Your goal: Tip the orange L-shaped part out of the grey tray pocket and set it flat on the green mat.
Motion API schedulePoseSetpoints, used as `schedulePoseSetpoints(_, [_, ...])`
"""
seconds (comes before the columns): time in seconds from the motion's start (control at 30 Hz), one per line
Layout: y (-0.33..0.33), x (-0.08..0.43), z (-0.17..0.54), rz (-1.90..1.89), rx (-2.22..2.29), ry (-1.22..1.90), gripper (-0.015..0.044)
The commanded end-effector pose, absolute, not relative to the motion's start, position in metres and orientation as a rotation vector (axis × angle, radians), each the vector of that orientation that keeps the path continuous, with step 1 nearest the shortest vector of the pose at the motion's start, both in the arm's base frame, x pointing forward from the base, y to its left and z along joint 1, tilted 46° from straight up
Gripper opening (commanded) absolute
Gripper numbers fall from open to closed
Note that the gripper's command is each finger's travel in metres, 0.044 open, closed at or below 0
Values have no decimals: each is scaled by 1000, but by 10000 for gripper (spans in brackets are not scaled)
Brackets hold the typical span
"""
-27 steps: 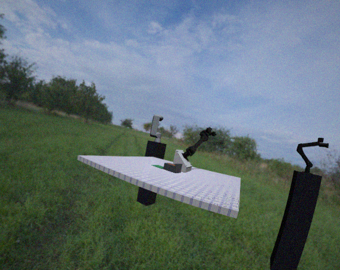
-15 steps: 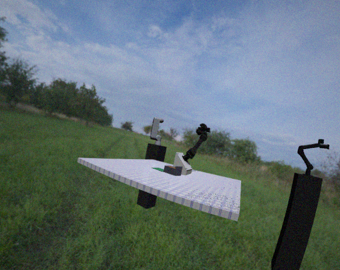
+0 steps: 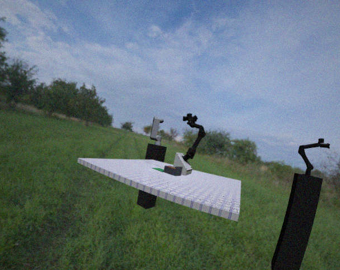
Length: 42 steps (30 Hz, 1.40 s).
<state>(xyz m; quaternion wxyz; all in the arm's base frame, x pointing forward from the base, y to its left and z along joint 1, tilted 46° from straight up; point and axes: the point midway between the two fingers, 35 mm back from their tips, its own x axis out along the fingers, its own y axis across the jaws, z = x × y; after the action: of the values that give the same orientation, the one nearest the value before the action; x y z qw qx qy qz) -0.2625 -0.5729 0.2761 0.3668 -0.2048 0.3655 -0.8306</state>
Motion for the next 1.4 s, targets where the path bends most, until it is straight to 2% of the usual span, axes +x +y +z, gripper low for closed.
schedulePoseSetpoints(0.0, [-595,-195,250,-1948,-468,911,180])
schedulePoseSetpoints(0.2, [-609,-78,209,-1642,-380,881,180])
schedulePoseSetpoints(0.4, [-591,40,172,-1331,-318,888,180])
schedulePoseSetpoints(0.6, [-543,148,133,-1024,-203,882,180])
schedulePoseSetpoints(0.8, [-467,238,97,-722,-72,906,180])
schedulePoseSetpoints(1.1, [-312,328,56,-267,127,1005,180])
schedulePoseSetpoints(1.37, [-151,344,36,125,311,1179,180])
